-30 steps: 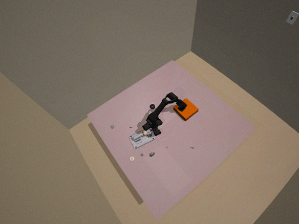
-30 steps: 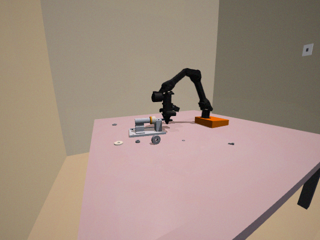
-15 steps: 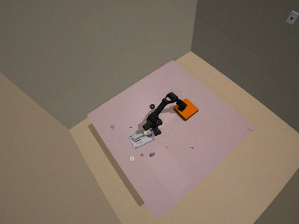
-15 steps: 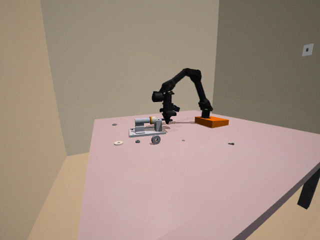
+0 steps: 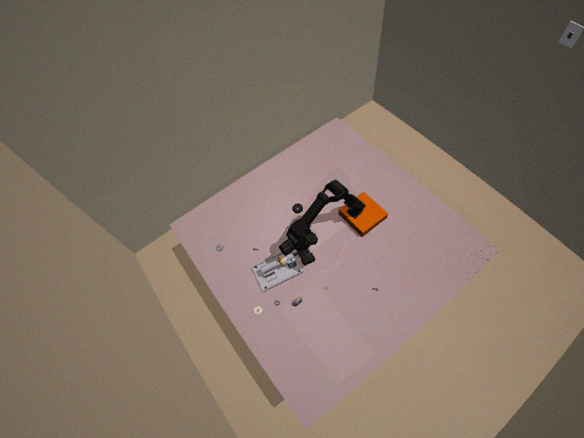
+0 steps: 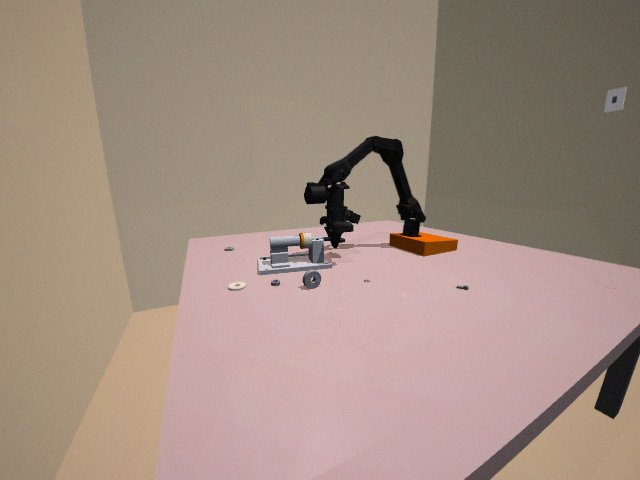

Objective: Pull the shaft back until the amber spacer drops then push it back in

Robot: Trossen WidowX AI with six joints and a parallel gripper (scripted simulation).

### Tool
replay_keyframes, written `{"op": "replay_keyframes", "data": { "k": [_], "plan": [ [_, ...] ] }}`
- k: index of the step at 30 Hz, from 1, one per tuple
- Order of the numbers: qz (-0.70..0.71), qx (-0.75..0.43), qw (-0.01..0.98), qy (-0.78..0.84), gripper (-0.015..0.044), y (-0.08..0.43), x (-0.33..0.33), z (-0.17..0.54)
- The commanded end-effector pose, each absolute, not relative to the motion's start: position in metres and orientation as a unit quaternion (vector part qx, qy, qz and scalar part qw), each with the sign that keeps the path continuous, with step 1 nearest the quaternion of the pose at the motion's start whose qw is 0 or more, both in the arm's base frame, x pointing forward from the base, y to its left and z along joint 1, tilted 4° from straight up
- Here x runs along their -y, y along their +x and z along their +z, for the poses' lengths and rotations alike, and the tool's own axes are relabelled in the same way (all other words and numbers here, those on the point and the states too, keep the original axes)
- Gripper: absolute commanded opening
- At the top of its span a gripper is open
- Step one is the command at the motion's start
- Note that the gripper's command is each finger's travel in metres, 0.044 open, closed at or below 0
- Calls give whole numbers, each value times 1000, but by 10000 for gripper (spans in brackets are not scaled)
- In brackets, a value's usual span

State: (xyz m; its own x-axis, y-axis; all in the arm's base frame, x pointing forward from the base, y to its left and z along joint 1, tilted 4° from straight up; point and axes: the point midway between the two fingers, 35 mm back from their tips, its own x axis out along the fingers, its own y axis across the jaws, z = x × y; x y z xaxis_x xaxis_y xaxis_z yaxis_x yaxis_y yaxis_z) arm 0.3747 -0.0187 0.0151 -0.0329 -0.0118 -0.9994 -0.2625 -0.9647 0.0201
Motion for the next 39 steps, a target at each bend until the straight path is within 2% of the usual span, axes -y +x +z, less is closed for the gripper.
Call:
{"op": "replay_keyframes", "data": {
  "k": [1, 39],
  "plan": [
    [712, -100, 90, -689, 0, 373, 18, 15],
    [713, -100, 90, -689, 0, 369, 17, 15]
  ]
}}
